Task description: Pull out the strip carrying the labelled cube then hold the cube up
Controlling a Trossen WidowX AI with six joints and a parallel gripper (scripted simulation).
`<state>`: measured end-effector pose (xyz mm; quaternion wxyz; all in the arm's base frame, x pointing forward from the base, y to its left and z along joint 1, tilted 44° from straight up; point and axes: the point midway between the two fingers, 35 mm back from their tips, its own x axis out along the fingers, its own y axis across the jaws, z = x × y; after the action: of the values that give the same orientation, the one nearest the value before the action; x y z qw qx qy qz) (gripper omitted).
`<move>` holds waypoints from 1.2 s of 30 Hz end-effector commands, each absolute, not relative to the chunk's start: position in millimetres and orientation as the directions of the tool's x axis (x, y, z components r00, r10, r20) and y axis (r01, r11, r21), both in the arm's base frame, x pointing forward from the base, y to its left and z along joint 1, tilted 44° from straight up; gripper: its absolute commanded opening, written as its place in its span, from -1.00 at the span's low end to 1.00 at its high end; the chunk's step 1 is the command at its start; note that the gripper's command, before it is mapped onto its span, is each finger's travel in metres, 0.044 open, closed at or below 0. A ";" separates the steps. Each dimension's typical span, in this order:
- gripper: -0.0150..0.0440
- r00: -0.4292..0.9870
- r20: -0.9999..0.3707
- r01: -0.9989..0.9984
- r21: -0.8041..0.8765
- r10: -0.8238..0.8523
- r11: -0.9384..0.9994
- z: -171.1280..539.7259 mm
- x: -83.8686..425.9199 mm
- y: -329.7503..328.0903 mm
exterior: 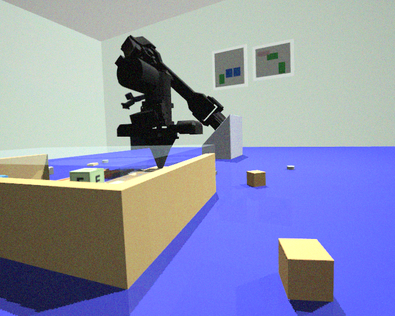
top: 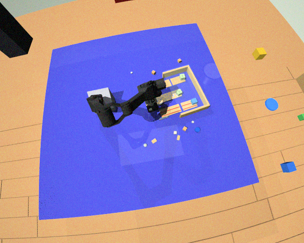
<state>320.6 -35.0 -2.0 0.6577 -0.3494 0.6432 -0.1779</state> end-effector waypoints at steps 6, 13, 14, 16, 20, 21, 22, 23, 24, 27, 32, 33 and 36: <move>-0.49 0.087 -0.718 -0.224 -0.690 -0.690 0.689 -3.8 301.4 -42.9; -0.49 0.087 -0.718 -0.224 -0.689 -0.690 0.689 -3.1 291.5 -44.9; -0.49 0.087 -0.718 -0.224 -0.689 -0.690 0.689 -3.0 290.1 -45.2; -0.49 0.087 -0.718 -0.224 -0.689 -0.691 0.689 -2.8 287.3 -45.8; -0.49 0.087 -0.718 -0.224 -0.689 -0.691 0.689 -2.3 281.3 -47.1; -0.49 0.087 -0.718 -0.225 -0.689 -0.691 0.689 -2.2 279.8 -47.4; -0.49 0.086 -0.718 -0.225 -0.689 -0.691 0.689 -2.1 278.2 -47.8; -0.49 0.086 -0.718 -0.225 -0.689 -0.691 0.689 -2.0 276.7 -48.1; -0.49 0.086 -0.718 -0.225 -0.689 -0.691 0.689 -1.9 275.1 -48.4; -0.49 0.086 -0.718 -0.225 -0.689 -0.691 0.689 -1.6 270.6 -49.4; -0.49 0.086 -0.718 -0.225 -0.689 -0.691 0.689 -1.0 263.1 -51.0; -0.49 0.086 -0.718 -0.225 -0.689 -0.691 0.689 -0.9 261.6 -51.3; -0.49 0.086 -0.718 -0.226 -0.689 -0.691 0.688 -0.6 257.2 -52.2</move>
<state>269.1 -46.1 1.8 0.6577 -0.3500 0.6430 -0.1774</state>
